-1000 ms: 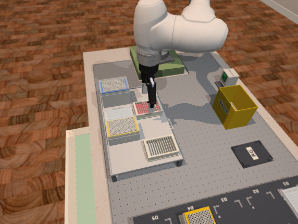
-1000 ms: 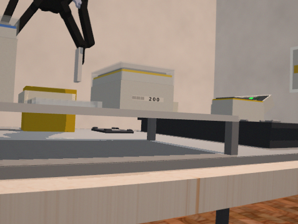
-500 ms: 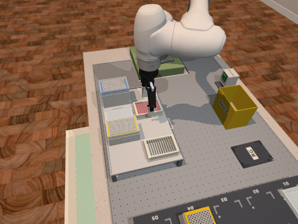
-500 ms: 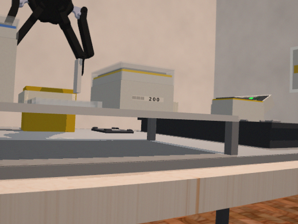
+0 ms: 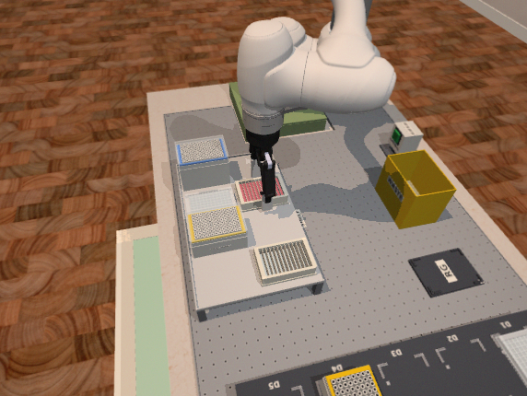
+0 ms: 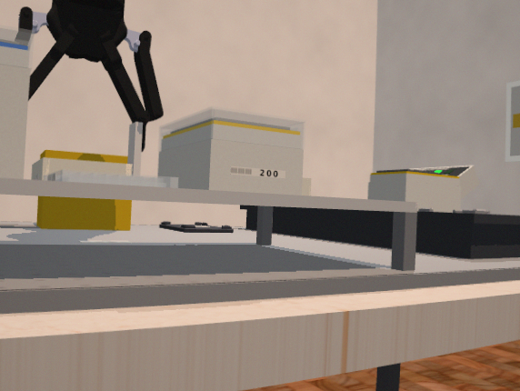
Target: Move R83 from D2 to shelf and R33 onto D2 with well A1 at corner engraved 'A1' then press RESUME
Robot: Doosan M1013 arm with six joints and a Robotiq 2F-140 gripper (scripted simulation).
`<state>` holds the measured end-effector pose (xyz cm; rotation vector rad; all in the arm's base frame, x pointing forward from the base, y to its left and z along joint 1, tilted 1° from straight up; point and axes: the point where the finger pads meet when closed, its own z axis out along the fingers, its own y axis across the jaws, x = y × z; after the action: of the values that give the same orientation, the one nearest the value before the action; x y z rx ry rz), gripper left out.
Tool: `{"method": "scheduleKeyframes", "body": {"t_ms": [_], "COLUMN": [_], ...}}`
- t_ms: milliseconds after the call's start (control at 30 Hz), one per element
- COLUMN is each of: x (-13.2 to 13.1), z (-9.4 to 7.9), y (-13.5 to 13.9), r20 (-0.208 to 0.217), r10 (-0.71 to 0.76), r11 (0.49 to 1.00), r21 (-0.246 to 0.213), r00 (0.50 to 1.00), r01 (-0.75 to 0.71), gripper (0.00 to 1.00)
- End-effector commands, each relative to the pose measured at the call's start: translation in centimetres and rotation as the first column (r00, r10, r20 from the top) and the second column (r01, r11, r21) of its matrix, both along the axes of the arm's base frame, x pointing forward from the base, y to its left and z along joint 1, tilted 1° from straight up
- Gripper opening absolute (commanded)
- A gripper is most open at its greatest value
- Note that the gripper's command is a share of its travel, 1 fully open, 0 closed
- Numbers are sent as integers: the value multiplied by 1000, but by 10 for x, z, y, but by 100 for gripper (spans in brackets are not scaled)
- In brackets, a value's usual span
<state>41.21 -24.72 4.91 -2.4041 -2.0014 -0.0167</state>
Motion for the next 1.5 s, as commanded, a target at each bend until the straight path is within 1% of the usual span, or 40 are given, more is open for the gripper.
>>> {"method": "scheduleKeyframes", "body": {"t_ms": [0,67,500,533,1467], "x": [0,0,0,0,0], "z": [-5,-8,-8,-8,-8], "y": [0,0,0,0,0], "r20": [0,0,0,0,0], "r10": [0,0,0,0,0], "r11": [1000,1000,1000,1000,1000], "r21": [0,0,0,0,0], "r00": [1000,1000,1000,1000,1000], "r01": [0,0,0,0,0], "gripper": [77,77,77,0,0]}}
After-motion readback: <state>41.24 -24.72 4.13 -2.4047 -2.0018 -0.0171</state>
